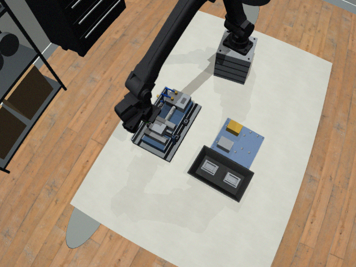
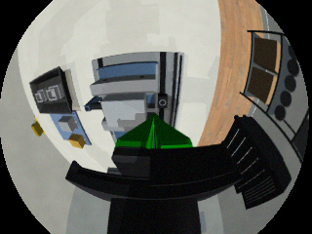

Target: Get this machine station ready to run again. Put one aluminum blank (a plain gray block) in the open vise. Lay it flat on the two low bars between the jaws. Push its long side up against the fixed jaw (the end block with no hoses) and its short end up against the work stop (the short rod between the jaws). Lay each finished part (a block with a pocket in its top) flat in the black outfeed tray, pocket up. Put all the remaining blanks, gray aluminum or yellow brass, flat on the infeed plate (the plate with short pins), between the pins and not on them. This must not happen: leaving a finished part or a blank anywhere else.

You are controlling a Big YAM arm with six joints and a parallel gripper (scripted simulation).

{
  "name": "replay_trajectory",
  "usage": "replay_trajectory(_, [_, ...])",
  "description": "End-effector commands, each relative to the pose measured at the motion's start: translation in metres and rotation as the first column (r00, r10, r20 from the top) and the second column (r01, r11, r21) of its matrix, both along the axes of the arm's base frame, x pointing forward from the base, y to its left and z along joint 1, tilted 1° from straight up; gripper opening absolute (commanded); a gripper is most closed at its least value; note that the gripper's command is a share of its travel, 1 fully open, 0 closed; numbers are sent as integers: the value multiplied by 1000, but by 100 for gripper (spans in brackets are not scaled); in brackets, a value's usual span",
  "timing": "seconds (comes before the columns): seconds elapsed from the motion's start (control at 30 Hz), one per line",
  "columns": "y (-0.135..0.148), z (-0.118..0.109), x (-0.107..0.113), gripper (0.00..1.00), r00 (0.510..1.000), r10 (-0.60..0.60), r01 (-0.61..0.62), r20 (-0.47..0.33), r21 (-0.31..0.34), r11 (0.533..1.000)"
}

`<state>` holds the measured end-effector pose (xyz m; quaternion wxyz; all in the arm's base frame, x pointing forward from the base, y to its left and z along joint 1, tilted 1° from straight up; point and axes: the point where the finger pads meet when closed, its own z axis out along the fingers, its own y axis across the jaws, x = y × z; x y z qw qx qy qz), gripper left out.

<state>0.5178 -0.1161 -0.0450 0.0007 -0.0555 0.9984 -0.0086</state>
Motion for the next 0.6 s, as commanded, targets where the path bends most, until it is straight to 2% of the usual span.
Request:
replay_trajectory(0.0, [-6,-5,6,0,1000,4,-4,-3,5,1000])
replay_trajectory(0.57, [-7,-4,8,0,1000,5,-5,1,4,1000])
